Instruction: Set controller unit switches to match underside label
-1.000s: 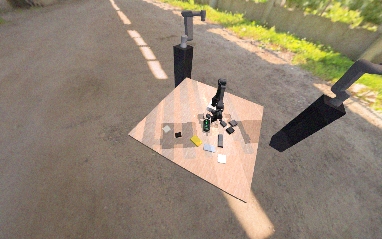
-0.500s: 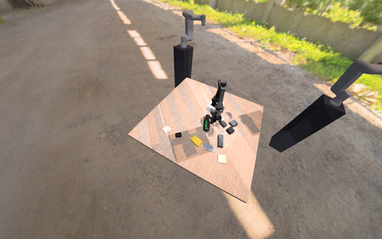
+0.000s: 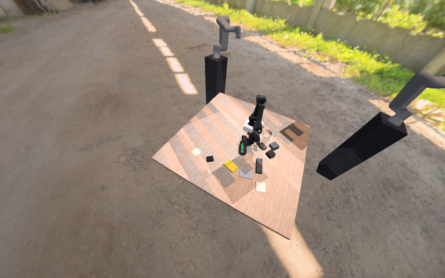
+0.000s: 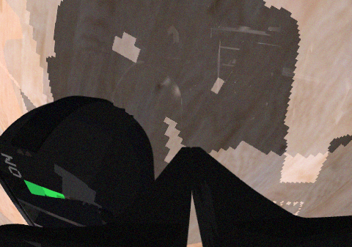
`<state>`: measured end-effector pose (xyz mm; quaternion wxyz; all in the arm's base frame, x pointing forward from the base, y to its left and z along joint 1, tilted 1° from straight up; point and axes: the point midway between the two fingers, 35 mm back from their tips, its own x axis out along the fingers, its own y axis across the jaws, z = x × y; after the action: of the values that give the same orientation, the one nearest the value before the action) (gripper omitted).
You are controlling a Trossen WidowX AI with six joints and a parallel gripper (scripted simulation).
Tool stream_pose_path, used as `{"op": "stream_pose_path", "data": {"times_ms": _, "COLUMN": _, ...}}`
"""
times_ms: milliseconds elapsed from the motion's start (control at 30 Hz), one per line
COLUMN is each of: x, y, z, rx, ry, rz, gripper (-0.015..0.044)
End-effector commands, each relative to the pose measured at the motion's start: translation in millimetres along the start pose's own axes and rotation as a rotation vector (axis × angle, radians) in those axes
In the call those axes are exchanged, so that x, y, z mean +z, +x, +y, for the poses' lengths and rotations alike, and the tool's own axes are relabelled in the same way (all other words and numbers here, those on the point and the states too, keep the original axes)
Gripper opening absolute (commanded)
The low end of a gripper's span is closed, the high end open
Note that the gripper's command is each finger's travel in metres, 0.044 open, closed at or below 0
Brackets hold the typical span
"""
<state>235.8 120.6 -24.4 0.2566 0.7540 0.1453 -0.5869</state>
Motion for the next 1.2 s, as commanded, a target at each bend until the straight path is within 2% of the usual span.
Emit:
{"op": "stream_pose_path", "data": {"times_ms": 0, "x": 0.2, "y": 1.0, "z": 2.3, "rx": 0.008, "ry": 0.011, "rz": -0.001, "gripper": 0.0000}}
{"op": "stream_pose_path", "data": {"times_ms": 1167, "x": 1.3, "y": 4.8, "z": 18.6, "rx": 0.044, "ry": 0.056, "rz": -0.013, "gripper": 0.0000}}
